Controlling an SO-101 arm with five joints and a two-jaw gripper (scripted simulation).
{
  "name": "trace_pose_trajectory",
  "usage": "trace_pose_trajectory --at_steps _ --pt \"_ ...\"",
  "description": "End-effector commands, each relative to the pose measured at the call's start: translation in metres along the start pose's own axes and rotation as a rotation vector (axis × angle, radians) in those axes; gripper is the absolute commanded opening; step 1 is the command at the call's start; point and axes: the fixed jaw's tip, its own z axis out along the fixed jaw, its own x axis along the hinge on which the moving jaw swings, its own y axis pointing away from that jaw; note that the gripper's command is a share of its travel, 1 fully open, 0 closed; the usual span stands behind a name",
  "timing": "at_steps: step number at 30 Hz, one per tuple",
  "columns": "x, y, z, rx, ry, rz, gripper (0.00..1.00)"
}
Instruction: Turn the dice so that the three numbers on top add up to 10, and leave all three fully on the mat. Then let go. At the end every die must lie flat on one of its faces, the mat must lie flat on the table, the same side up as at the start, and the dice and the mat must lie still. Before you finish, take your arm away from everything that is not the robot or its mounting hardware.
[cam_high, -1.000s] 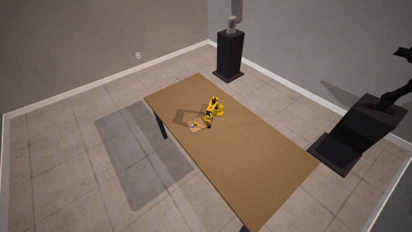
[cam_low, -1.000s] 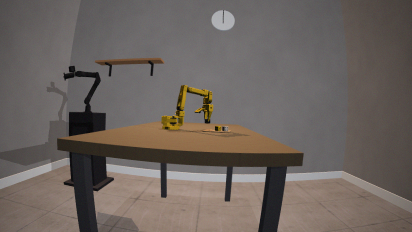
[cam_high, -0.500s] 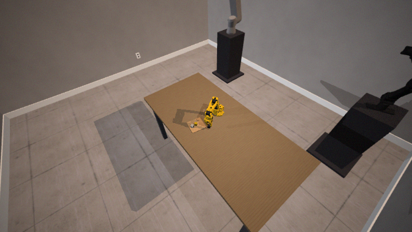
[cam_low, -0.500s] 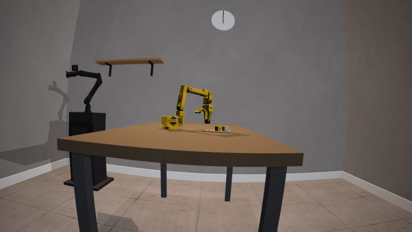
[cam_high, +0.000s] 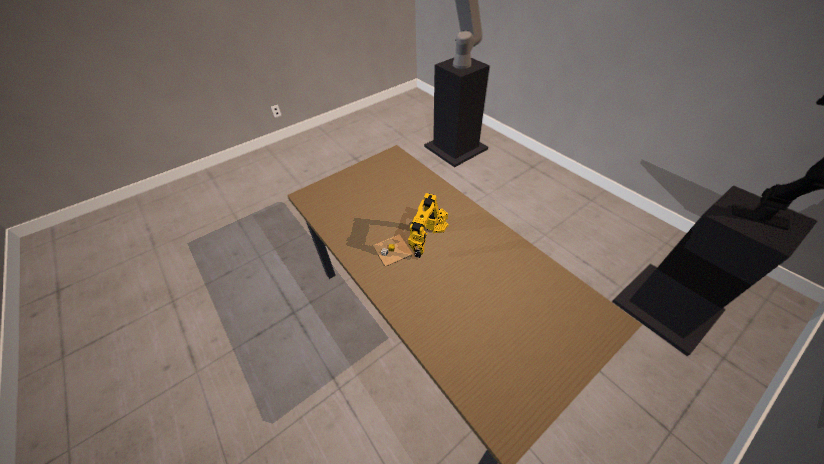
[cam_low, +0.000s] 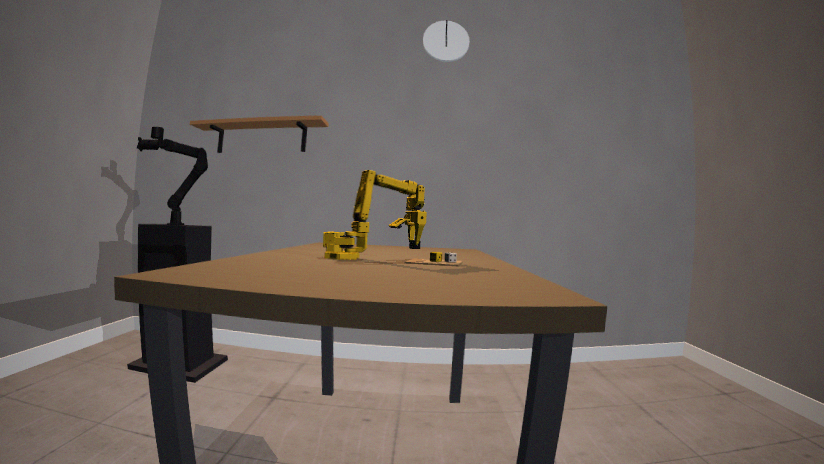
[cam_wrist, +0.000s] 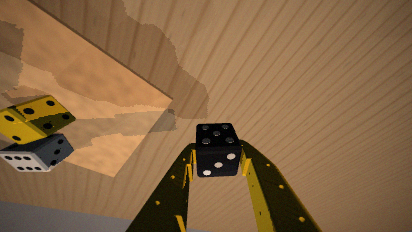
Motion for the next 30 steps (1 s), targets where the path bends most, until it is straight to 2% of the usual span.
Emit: trace_pose_trajectory --at_steps 1,30 --pt "0.003 0.002 -0.003 0.000 0.027 0.000 0.00" --pt "0.003 0.002 0.008 0.000 0.027 0.000 0.00"
